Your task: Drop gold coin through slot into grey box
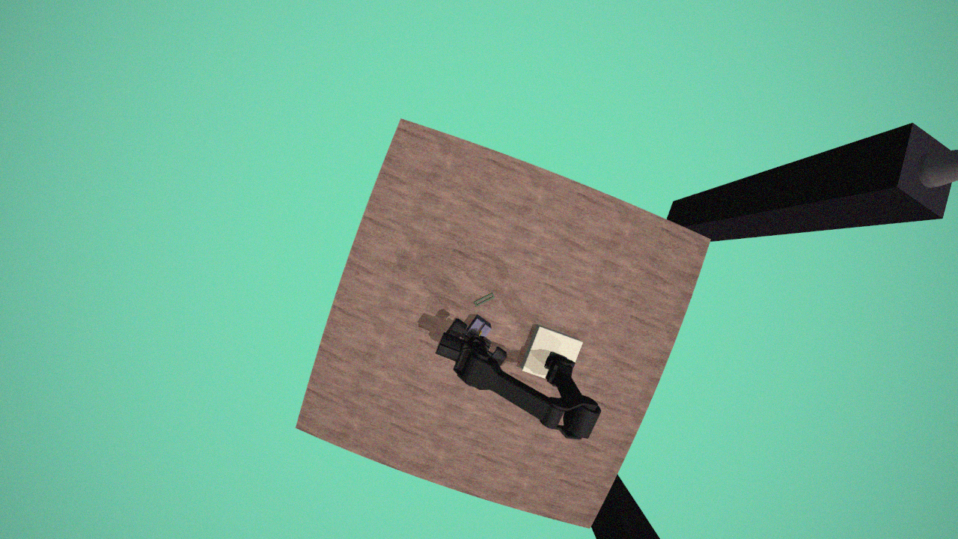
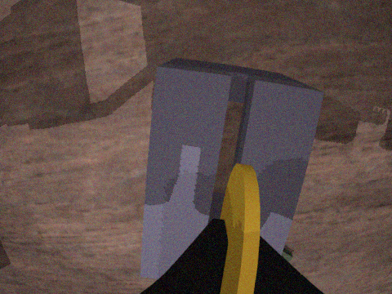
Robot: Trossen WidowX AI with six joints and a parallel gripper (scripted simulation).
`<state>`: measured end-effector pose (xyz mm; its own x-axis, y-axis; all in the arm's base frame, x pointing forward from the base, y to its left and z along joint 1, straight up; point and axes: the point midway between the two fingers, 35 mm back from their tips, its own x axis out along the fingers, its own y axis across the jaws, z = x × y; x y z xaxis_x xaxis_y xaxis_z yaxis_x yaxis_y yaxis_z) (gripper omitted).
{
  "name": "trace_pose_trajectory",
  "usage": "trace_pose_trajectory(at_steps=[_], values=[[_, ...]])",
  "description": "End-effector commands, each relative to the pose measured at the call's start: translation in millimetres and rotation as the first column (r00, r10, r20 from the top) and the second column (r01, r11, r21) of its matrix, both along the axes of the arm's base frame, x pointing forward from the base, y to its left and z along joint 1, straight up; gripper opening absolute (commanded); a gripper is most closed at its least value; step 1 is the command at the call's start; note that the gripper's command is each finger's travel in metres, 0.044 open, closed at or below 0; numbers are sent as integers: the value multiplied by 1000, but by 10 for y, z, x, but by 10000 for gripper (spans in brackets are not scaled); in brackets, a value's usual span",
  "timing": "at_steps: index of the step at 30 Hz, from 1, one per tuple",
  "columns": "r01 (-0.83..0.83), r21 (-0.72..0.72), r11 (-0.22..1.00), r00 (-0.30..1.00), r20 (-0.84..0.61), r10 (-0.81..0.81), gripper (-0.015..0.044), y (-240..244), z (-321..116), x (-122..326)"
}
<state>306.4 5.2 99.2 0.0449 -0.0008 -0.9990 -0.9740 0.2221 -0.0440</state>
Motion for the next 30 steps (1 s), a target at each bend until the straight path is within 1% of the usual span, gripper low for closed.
trace_pose_trajectory(at_steps=[1, 30], values=[[-1, 0, 1000, 1000, -4, 1, 0, 1, -29, -5], [8, 0, 1000, 1000, -4, -8, 0, -1, -117, -6]])
